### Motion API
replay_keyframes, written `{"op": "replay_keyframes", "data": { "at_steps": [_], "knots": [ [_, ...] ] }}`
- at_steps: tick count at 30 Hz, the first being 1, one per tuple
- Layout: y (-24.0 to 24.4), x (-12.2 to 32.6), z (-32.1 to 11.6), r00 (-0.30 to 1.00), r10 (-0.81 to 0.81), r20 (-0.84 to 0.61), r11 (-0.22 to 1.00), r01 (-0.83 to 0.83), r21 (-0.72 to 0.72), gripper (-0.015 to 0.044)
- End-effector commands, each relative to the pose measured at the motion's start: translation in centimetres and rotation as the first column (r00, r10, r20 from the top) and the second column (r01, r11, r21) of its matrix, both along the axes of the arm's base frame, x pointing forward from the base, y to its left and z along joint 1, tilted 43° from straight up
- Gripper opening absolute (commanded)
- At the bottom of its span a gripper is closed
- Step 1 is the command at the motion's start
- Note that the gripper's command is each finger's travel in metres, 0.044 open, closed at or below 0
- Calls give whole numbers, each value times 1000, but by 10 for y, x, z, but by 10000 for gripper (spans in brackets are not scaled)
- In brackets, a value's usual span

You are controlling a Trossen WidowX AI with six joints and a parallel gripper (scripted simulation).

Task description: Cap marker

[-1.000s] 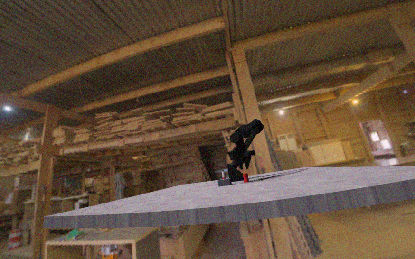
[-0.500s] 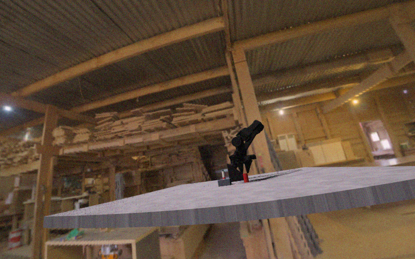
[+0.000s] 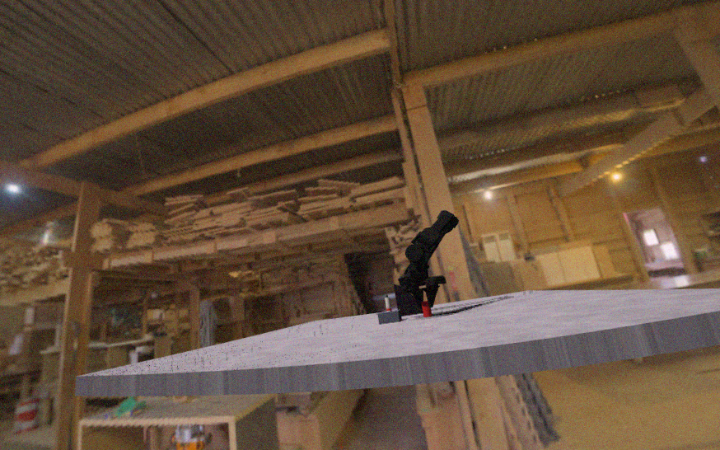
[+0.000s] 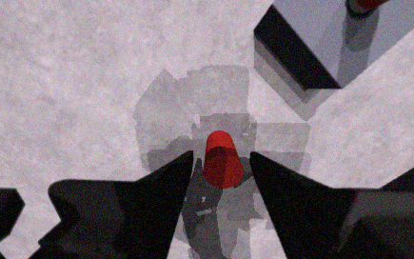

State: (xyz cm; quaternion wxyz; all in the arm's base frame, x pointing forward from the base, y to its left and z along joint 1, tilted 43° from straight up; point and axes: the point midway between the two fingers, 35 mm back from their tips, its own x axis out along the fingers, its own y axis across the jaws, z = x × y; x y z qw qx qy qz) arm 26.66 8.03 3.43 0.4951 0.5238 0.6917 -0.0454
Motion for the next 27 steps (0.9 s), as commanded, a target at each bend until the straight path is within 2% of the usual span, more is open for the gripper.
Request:
{"op": "replay_keyframes", "data": {
  "at_steps": [1, 7, 11, 20, 23, 27],
  "knots": [
    [5, 0, -5, 1000, -2, -3, 1000, 2, 5, 246],
    [10, -1, -10, 1000, -2, -3, 1000, 2, 7, 246],
    [10, 0, -9, 1000, -2, -3, 1000, 2, 7, 141],
    [10, 0, -9, 1000, -2, -3, 1000, 2, 7, 81],
    [9, 0, -8, 1000, -3, -3, 1000, 3, 5, 2],
    [5, 1, -4, 1000, -4, -4, 1000, 4, 2, 0]
  ]
}}
